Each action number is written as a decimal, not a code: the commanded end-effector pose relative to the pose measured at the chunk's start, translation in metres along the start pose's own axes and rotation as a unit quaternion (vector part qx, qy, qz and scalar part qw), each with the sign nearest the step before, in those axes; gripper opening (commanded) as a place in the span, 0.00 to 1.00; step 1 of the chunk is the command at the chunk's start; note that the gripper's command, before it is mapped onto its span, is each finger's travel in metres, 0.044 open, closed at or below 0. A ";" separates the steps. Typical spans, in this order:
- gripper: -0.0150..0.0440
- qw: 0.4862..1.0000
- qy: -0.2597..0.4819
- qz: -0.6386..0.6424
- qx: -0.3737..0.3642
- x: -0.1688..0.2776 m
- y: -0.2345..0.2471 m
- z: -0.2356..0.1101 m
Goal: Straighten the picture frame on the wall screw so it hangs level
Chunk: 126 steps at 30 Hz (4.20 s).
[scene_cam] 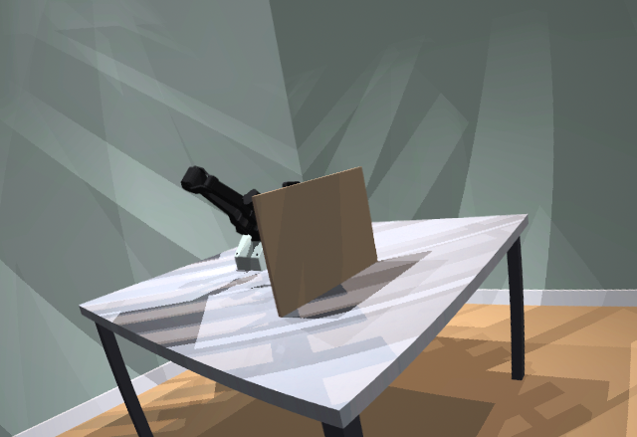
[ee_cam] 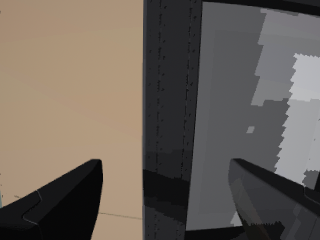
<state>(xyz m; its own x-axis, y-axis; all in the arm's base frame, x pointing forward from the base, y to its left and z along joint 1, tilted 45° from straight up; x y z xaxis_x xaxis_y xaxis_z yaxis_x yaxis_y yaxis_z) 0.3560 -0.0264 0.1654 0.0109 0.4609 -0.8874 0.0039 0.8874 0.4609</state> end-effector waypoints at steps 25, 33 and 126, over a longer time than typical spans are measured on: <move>0.69 1.000 -0.005 0.002 0.000 -0.002 0.000 0.011; 0.69 1.000 -0.005 0.002 0.000 -0.002 0.000 0.011; 0.25 1.000 -0.005 0.003 0.000 -0.004 0.008 0.011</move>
<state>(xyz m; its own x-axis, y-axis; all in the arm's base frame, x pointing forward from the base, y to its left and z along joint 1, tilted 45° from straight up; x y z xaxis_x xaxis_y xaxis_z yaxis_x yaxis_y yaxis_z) 0.3668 -0.0224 0.1709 0.0193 0.4615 -0.8869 0.0148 0.8868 0.4618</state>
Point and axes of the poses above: the point midway between the two fingers, 35 mm back from their tips, its own z axis out along the fingers, its own y axis across the jaws, x = y × z, the point moved 2 cm from there along -z, back along the fingers, and after that the axes turned 8 degrees about -z, right-handed, at the moved point
